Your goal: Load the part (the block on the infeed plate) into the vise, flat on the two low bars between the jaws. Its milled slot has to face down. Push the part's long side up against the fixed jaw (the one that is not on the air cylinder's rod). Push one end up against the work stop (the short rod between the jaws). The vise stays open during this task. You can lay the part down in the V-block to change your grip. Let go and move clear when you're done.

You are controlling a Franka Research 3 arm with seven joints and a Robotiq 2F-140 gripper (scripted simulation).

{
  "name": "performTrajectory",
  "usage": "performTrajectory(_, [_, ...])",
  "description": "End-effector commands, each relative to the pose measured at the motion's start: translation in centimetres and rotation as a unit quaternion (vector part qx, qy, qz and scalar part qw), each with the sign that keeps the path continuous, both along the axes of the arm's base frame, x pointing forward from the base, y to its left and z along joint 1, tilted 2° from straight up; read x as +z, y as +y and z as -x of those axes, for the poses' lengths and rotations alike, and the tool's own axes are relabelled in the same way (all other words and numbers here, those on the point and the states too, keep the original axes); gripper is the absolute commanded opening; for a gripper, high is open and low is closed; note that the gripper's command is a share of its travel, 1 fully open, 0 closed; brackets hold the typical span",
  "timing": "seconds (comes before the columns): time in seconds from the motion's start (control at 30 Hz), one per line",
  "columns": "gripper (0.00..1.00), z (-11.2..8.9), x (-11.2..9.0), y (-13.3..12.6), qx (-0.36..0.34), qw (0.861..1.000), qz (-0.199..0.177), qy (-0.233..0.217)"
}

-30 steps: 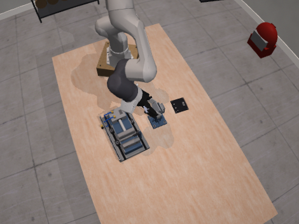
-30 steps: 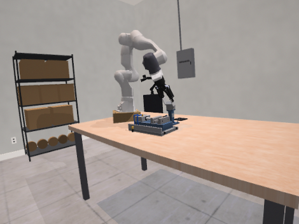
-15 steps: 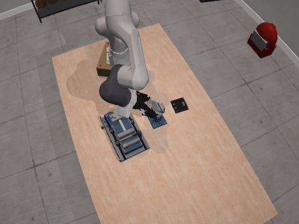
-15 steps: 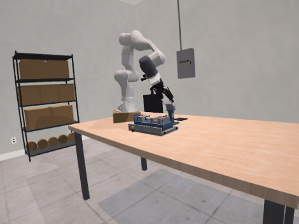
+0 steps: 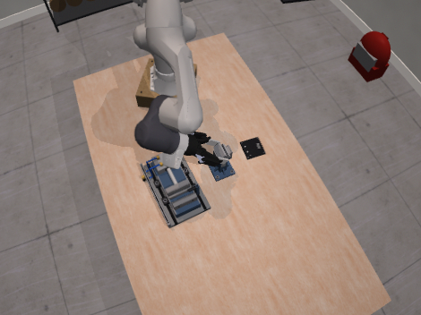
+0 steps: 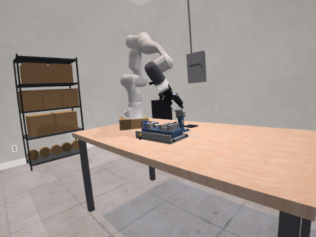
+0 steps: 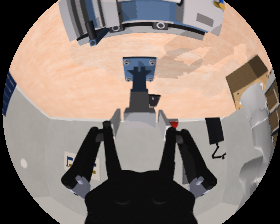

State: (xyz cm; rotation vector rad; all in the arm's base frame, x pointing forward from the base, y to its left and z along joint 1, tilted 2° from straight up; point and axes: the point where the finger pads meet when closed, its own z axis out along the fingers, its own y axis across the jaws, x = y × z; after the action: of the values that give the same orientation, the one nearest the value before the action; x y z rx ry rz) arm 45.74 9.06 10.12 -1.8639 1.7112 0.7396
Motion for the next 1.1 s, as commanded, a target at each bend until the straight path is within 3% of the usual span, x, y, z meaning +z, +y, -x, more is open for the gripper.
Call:
performTrajectory(0.0, [0.51, 0.09, 0.2, 0.2, 0.014, 1.0, -0.014, -0.01])
performTrajectory(1.07, [0.51, 0.08, 0.13, 0.12, 0.014, 0.999, -0.034, -0.008])
